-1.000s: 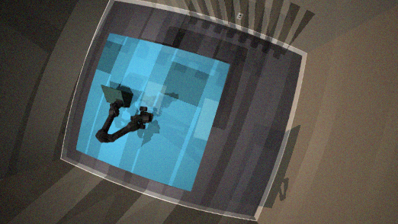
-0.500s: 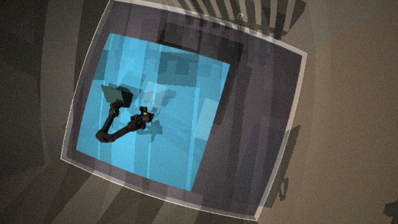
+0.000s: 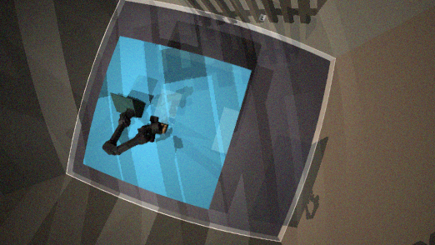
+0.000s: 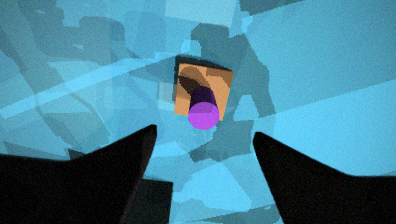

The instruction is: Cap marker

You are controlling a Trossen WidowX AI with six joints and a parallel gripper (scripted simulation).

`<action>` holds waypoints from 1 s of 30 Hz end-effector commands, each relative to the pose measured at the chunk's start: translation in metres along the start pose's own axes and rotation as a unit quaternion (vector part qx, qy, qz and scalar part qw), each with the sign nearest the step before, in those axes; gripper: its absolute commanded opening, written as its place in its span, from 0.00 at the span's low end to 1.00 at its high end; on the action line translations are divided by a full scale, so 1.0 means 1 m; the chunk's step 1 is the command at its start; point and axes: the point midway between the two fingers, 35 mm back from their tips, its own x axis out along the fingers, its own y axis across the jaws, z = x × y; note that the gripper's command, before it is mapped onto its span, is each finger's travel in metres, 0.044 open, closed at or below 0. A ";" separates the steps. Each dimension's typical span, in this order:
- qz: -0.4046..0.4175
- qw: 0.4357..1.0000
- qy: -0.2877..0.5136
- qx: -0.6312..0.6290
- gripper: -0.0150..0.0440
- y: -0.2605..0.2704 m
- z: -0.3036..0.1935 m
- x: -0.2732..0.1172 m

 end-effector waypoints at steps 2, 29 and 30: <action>-0.001 0.999 0.000 0.037 0.69 0.000 -0.001 0.003; -0.001 0.999 0.000 0.037 0.25 0.000 -0.001 0.012; -0.001 0.999 0.000 0.037 0.25 0.000 -0.001 0.014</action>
